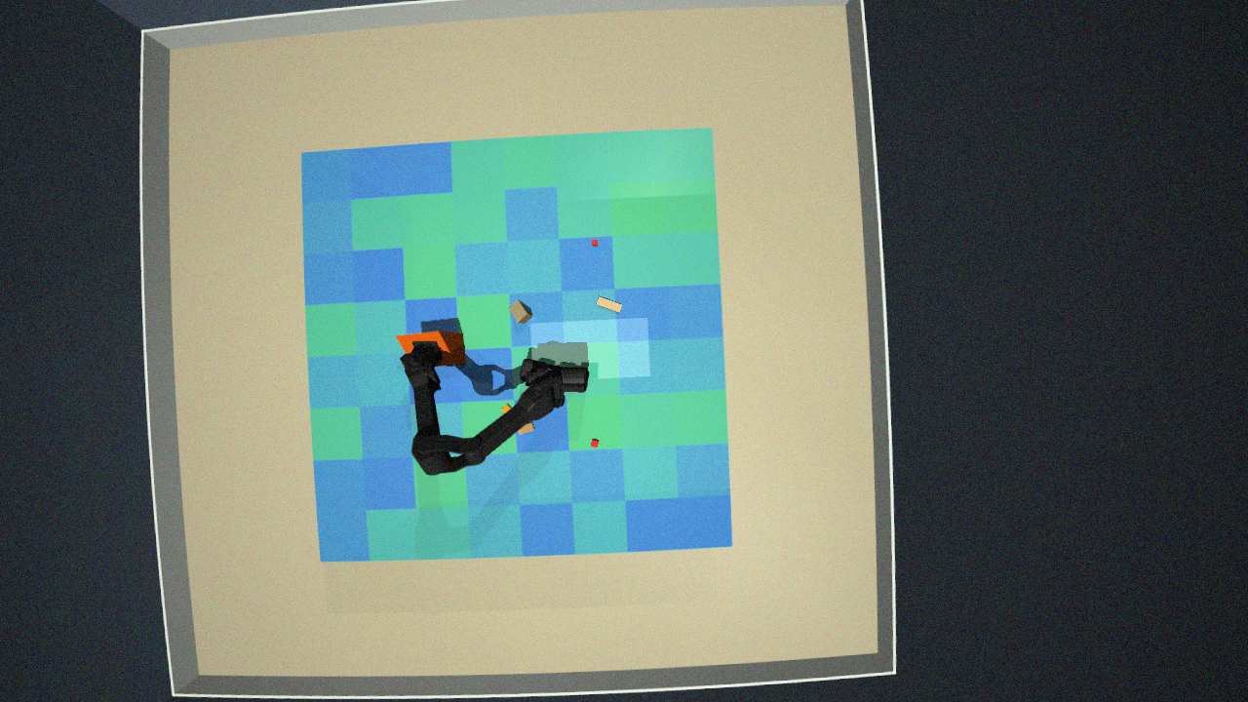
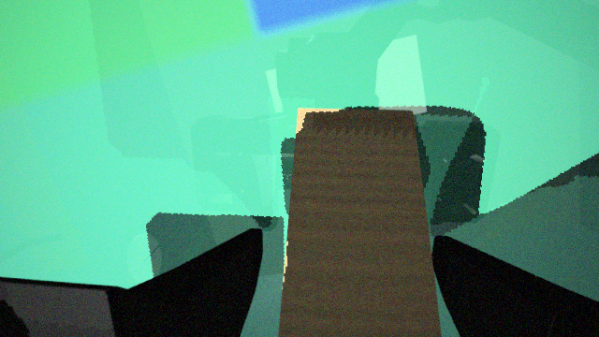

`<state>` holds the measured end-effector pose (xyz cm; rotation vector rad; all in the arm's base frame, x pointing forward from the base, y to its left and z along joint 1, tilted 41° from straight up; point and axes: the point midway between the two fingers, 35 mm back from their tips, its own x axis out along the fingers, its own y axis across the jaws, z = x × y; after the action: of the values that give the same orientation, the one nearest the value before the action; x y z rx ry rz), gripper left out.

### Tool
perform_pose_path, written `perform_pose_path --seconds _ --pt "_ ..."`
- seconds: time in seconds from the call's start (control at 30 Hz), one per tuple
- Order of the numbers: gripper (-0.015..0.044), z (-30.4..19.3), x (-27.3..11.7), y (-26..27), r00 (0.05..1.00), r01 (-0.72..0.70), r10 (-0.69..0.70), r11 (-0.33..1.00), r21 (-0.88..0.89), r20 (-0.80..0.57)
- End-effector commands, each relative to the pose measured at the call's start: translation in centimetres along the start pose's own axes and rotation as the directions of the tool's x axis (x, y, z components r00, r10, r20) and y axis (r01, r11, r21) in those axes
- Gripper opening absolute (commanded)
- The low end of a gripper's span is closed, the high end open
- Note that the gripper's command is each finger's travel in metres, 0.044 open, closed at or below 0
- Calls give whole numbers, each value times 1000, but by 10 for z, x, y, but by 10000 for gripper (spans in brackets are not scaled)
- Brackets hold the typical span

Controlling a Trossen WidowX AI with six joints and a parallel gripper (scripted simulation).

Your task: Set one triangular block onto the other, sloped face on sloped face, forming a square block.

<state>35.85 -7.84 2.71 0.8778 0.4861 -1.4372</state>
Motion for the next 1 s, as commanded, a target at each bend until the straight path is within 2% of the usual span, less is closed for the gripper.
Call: perform_pose_path --seconds 0.0,0.07,0.3,0.5,0.8,0.87,0.97 --pt "394 0 0 0 1000 0 0 1000 1 0" --pt "440 0 0 0 1000 0 0 1000 1 0" --pt "440 0 -3 0 1000 0 0 1000 1 -1" --pt "440 -1 -60 1 1000 1 -1 1000 0 -3" --pt "440 -2 -58 2 1000 -8 8 1000 -2 -10" --pt "440 -6 -58 1 1000 10 -10 1000 1 15" --pt "440 -20 -64 -2 989 59 -60 998 15 134"
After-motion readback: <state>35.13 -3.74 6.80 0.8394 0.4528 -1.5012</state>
